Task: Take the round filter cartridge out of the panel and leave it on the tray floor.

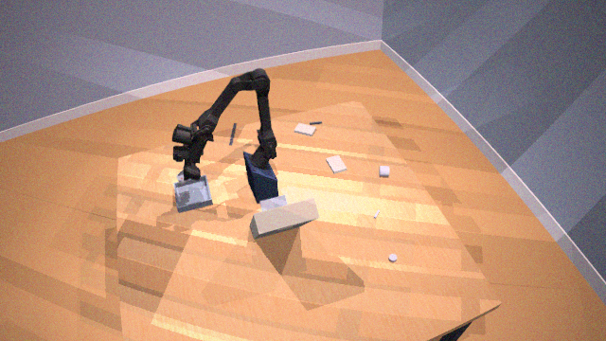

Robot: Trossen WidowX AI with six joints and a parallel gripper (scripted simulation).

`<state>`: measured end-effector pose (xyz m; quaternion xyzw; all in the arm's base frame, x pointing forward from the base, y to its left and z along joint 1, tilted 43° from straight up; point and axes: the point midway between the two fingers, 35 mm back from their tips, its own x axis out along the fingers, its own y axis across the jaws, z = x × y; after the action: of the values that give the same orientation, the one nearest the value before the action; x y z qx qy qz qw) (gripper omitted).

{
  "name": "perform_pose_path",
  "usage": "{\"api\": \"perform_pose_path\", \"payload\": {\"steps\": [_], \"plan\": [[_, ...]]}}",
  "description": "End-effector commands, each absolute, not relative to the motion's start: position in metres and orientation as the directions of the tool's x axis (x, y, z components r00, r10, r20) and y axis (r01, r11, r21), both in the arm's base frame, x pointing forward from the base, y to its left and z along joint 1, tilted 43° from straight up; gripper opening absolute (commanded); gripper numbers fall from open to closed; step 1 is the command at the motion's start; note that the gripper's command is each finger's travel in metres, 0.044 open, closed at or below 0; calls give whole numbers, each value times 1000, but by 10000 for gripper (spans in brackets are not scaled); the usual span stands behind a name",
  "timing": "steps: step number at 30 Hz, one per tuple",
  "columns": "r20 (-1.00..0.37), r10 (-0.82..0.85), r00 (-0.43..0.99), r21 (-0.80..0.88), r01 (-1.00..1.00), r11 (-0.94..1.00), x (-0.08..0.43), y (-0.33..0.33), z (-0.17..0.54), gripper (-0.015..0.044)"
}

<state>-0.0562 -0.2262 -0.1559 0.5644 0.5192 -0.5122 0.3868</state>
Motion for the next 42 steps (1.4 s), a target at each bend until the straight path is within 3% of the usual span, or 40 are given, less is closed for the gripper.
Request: {"api": "perform_pose_path", "payload": {"steps": [1, 30, 42], "plan": [[-971, 210, -110, -159, 961, -228, -75, -204, -168, 0], [-967, 219, -130, -185, 949, -255, -79, -145, -228, 0], [-967, 223, -124, -181, 949, -258, -78, -146, -225, 315]]}}
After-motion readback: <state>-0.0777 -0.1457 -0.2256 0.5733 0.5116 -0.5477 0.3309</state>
